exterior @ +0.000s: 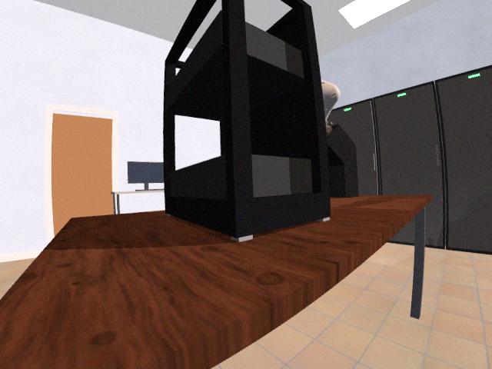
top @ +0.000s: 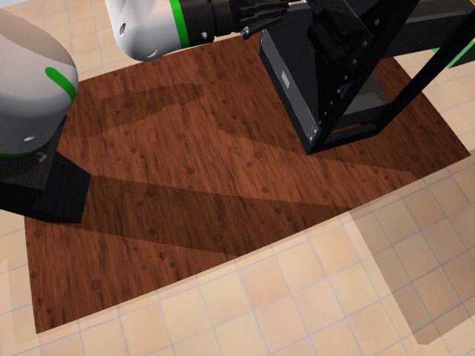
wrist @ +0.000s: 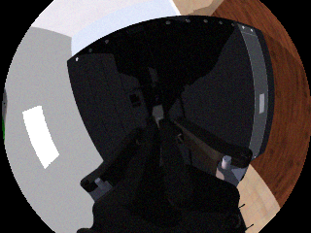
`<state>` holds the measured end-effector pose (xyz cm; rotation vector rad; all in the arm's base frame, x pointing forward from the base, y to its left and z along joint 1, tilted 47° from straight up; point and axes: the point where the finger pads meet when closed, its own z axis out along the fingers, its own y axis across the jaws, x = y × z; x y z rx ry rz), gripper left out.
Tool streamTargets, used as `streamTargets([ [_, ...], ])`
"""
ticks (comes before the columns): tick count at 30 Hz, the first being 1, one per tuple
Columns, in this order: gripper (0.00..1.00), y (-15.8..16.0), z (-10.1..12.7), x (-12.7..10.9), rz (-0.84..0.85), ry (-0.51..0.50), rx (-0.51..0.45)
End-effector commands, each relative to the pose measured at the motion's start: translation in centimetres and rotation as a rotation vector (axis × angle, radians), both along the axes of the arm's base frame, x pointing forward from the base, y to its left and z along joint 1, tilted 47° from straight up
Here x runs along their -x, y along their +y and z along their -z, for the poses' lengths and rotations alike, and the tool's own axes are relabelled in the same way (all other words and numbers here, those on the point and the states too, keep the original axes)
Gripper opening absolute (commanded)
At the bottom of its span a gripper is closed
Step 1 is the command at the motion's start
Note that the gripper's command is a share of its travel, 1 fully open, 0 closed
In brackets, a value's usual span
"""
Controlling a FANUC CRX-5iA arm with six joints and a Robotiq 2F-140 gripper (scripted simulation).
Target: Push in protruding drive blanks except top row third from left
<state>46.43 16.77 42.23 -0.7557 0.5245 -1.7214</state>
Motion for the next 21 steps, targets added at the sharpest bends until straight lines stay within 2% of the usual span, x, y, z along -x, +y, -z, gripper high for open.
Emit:
streamTargets([
  [1, 0.00, 0.11, -0.04, -0.07, -0.002, 0.000, 0.001],
  [21, 0.00, 0.14, -0.24, -0.29, -0.002, 0.000, 0.001],
])
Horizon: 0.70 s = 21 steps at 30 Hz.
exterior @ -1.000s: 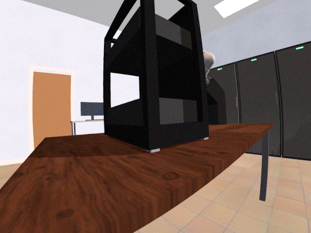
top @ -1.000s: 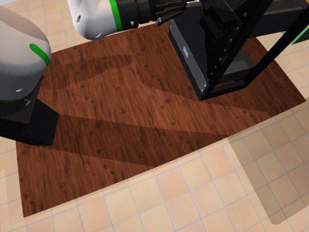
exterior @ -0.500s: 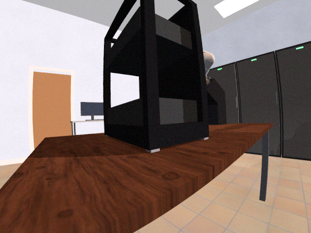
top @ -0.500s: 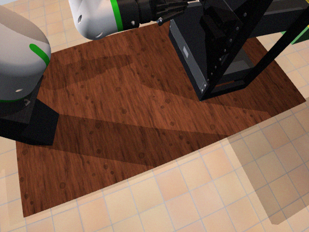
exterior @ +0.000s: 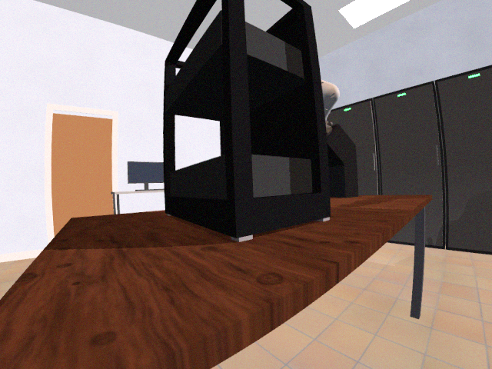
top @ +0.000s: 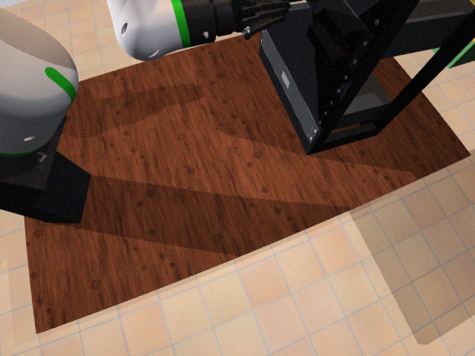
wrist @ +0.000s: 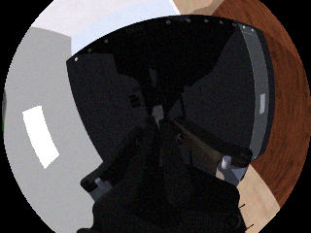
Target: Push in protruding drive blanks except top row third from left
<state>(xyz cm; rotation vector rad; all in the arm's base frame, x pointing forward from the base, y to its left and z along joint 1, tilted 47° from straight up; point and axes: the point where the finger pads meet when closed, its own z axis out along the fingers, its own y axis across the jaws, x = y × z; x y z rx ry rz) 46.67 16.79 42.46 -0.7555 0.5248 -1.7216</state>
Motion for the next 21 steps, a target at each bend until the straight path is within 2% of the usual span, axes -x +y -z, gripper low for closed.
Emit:
streamTargets([
  [1, 0.00, 0.13, -0.02, -0.06, -0.003, 0.001, 0.001],
  [21, 0.00, 0.15, -0.20, -0.24, -0.003, 0.001, 0.001],
])
